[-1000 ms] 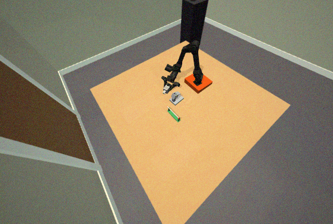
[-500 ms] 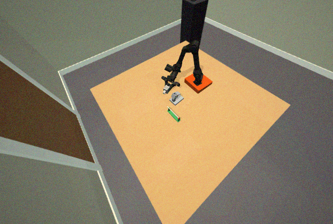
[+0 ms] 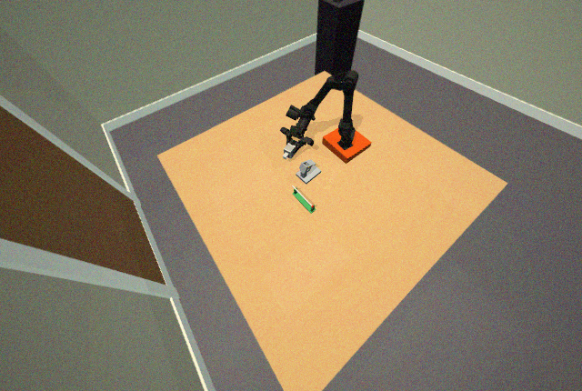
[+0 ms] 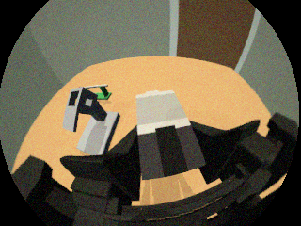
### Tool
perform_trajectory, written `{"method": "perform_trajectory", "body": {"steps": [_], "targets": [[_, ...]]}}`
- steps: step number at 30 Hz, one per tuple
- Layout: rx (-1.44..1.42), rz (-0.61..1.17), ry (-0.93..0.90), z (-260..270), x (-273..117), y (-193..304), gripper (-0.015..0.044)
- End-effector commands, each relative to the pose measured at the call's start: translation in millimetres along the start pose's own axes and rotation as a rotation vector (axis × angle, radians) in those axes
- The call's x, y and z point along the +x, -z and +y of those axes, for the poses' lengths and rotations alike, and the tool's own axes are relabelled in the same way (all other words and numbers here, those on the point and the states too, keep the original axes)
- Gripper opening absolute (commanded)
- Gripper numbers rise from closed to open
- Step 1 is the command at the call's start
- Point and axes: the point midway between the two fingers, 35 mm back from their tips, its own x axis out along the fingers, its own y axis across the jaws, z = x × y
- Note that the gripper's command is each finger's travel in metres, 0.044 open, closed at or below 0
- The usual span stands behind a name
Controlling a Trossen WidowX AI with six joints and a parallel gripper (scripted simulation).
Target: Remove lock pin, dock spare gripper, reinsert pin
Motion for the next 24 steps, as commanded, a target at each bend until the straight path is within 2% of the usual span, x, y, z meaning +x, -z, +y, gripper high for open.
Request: {"method": "perform_trajectory", "body": {"steps": [1, 17, 24], "targets": [[-0.007, -0.01, 0.002, -2, -9, -18, 0.0], [-0.007, -0.01, 0.002, 6, -39, -66, 0.0], [-0.005, -0.001, 0.003, 6, -38, -62, 0.0]]}}
